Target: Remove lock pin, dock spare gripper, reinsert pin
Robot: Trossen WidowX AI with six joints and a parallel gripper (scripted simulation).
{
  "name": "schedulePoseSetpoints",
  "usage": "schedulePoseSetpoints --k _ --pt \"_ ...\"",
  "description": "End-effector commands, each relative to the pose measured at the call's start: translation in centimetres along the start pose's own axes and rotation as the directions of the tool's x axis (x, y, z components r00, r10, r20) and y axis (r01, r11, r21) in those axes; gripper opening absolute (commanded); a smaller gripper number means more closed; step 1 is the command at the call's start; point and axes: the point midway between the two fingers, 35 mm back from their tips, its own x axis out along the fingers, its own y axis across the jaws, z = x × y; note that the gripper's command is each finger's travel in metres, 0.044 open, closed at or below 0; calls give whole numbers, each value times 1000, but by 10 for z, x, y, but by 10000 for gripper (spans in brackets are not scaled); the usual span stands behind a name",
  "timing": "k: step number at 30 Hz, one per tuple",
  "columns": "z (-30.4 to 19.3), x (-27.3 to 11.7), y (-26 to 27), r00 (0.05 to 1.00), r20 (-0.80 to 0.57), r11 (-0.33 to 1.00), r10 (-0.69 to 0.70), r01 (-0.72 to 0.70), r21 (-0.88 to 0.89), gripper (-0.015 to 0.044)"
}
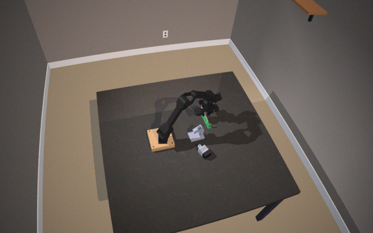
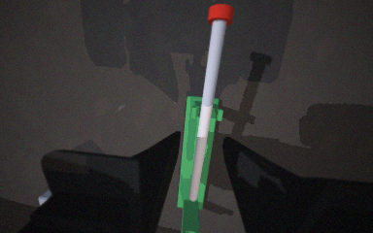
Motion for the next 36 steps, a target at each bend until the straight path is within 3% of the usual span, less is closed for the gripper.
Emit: schedulePoseSetpoints --k 1,11,18,36 --pt "-2 8 1 1000 -4 1000 2 -2 -3 180" --pt "-3 16 1 1000 -4 1000 2 -2 -3 180" --pt "-3 16 1 1000 -4 1000 2 -2 -3 0" --pt "-1 1 4 1000 -5 1000 15 -15 1 0"
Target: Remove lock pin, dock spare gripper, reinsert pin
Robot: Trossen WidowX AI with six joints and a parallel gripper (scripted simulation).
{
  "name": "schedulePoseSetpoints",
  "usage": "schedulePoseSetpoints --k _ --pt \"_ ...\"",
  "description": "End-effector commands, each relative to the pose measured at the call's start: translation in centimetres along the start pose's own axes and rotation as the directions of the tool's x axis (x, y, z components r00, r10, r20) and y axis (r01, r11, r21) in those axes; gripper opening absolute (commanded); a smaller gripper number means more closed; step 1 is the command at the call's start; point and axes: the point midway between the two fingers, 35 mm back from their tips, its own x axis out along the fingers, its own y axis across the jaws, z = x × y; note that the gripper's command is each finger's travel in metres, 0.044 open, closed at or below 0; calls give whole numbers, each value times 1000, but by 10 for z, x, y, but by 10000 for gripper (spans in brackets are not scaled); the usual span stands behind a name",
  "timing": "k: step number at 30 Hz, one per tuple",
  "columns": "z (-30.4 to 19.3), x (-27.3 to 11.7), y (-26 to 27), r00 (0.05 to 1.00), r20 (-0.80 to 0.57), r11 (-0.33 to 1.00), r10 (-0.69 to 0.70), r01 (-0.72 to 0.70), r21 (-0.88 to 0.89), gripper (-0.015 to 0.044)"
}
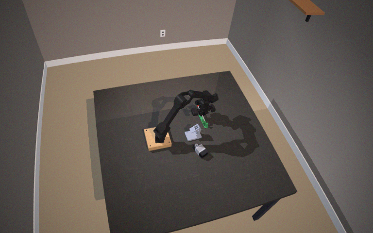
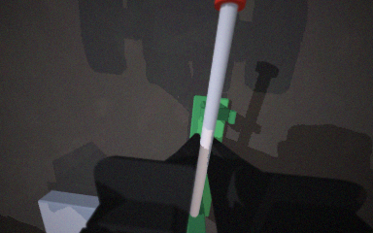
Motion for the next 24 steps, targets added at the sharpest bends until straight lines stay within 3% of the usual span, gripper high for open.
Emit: schedulePoseSetpoints --k 1,24 --pt "1 -10 -1 1000 2 1000 -5 5 -1 0" --pt "-2 -19 6 999 -10 999 34 -34 3 0"
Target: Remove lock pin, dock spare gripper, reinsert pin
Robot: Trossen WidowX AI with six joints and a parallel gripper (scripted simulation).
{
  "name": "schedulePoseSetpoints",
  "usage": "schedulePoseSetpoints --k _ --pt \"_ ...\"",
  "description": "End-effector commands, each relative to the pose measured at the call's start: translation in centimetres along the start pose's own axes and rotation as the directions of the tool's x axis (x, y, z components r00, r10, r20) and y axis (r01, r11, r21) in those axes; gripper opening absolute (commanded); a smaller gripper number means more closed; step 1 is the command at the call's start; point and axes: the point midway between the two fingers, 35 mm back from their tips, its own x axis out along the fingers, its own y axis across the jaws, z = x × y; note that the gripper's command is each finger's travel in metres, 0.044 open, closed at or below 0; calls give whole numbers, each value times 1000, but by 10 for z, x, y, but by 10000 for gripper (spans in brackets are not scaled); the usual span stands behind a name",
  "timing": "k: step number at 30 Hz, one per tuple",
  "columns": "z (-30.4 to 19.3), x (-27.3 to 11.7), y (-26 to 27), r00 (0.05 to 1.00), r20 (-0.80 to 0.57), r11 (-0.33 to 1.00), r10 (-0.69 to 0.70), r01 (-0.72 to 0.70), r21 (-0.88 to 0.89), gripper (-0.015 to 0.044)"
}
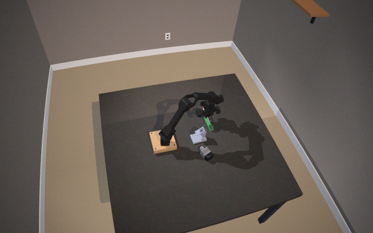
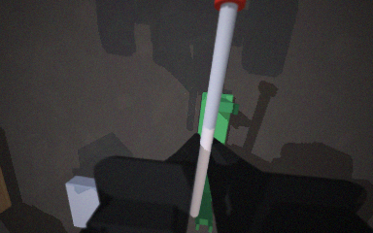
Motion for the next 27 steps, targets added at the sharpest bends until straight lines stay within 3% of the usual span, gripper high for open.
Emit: schedulePoseSetpoints --k 1,17,27 --pt "-5 -1 -1 1000 -1 1000 0 0 -1 0" --pt "-53 -19 -12 1000 -5 1000 -1 1 -14 0" --pt "-56 -12 -13 1000 -5 1000 3 -3 -15 0"
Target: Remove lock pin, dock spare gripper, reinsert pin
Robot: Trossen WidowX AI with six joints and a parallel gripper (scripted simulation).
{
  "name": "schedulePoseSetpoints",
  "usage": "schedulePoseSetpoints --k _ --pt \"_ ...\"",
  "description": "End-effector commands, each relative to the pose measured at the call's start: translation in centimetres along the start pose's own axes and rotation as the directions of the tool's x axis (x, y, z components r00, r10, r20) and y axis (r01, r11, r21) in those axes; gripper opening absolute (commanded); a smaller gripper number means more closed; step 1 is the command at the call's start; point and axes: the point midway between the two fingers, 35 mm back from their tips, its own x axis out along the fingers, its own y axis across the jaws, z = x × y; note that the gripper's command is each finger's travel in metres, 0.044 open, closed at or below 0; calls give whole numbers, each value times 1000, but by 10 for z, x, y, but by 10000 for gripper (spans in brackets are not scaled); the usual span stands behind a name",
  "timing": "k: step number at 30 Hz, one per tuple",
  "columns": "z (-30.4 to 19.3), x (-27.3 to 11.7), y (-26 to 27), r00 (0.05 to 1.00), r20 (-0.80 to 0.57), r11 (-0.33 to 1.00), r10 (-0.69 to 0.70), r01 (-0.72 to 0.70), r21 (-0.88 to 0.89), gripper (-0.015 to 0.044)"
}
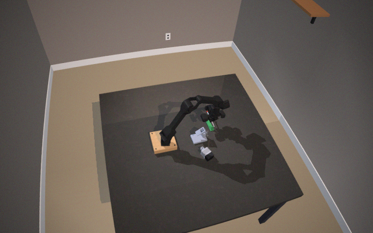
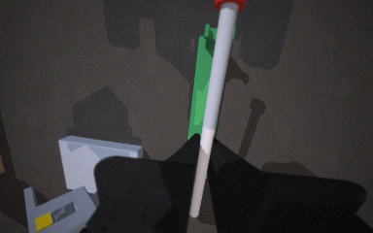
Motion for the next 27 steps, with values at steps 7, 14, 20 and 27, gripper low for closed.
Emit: schedulePoseSetpoints --k 7,14,20,27 --pt "-2 14 -2 1000 0 1000 -1 1 -4 0" --pt "-3 25 -3 1000 0 1000 -1 1 -4 0" --pt "-4 32 -3 1000 0 1000 -1 1 -4 0" --pt "-4 35 -3 1000 0 1000 -1 1 -3 0"
